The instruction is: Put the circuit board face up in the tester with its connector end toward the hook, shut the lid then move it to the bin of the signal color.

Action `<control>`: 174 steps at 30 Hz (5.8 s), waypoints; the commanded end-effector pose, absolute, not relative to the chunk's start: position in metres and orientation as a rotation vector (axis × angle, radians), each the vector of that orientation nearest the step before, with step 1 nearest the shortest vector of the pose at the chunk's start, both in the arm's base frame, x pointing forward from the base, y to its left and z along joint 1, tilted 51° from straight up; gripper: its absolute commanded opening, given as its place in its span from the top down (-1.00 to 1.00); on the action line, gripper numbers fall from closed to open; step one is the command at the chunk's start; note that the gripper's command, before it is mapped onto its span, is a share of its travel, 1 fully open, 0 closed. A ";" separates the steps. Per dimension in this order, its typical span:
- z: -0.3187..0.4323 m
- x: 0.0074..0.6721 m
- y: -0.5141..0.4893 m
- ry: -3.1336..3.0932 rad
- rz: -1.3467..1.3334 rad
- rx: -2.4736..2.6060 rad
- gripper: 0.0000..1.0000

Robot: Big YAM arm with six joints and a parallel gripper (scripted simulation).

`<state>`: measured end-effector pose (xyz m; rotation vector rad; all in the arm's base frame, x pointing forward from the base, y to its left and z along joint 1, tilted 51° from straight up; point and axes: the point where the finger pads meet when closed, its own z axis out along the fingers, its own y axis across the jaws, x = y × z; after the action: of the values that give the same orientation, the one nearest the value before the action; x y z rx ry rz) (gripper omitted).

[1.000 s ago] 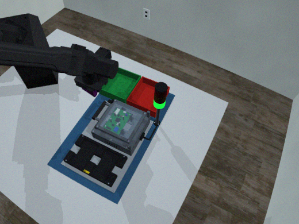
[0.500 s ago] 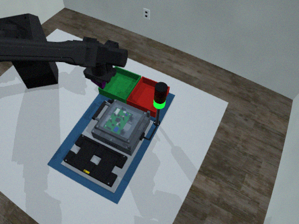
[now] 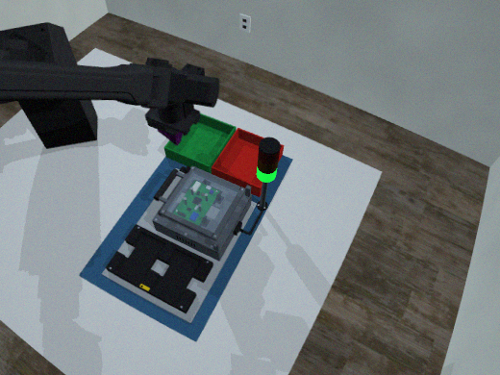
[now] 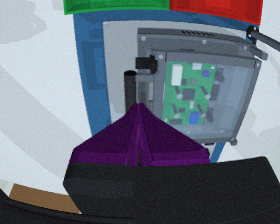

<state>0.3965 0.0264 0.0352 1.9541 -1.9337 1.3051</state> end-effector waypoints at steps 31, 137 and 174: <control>-0.009 0.429 -0.019 -1.930 1.295 1.951 1.00; -0.018 0.447 -0.026 -1.940 1.320 1.963 1.00; -0.022 0.448 -0.028 -1.938 1.316 1.960 1.00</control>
<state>0.4426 -0.0320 -0.0244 1.9496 -1.9368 1.3028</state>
